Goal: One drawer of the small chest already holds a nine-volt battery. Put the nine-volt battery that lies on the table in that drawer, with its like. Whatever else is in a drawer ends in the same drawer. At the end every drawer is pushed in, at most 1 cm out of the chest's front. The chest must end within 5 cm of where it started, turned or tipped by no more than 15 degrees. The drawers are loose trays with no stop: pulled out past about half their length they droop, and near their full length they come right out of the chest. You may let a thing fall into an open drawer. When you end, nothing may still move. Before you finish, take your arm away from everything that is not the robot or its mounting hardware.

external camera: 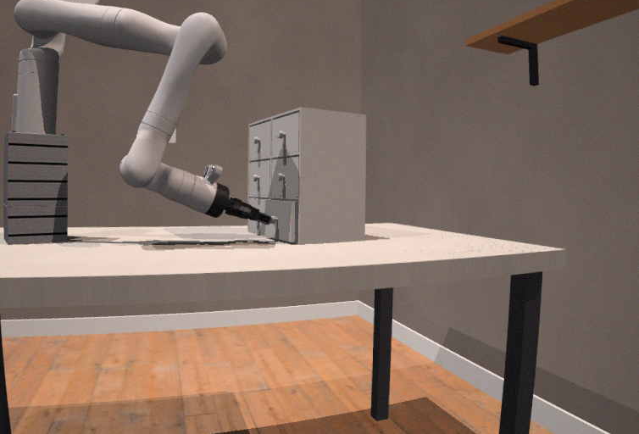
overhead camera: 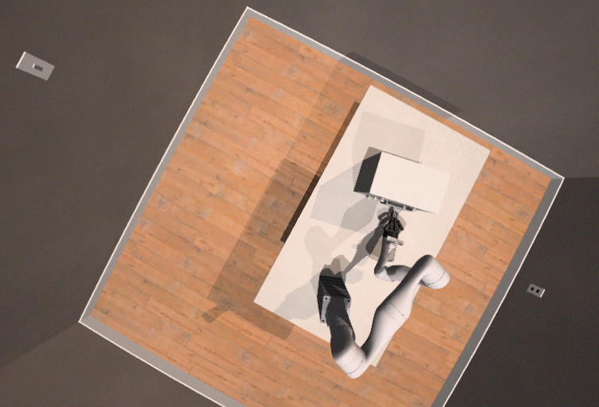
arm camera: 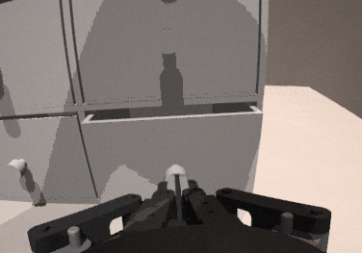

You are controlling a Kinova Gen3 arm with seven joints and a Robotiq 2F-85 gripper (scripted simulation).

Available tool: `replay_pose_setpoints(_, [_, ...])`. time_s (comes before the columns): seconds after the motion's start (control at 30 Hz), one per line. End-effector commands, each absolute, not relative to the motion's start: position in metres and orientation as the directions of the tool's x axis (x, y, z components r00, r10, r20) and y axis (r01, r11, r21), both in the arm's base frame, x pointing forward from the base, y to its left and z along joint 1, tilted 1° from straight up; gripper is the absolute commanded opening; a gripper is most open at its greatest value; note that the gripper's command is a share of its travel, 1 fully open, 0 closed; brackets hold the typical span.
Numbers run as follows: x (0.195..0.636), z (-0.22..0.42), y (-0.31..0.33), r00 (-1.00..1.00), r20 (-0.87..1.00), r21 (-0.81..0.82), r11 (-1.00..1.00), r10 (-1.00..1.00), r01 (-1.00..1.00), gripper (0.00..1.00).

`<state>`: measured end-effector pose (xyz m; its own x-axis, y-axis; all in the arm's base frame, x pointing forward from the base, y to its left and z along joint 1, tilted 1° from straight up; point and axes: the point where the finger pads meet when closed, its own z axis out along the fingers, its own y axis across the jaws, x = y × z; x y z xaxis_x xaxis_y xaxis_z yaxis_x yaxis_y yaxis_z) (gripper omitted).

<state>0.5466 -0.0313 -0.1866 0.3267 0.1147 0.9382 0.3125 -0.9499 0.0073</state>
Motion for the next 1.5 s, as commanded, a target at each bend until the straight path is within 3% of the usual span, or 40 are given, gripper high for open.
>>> replay_pose_setpoints(0.0, [0.552, -0.184, -0.029, 0.32, 0.94, 0.01, -0.949, 0.116, 0.315, 0.0])
replay_pose_setpoints(1.47, [0.562, -0.184, -0.026, 0.32, 0.94, 0.01, -0.949, 0.116, 0.315, 0.0])
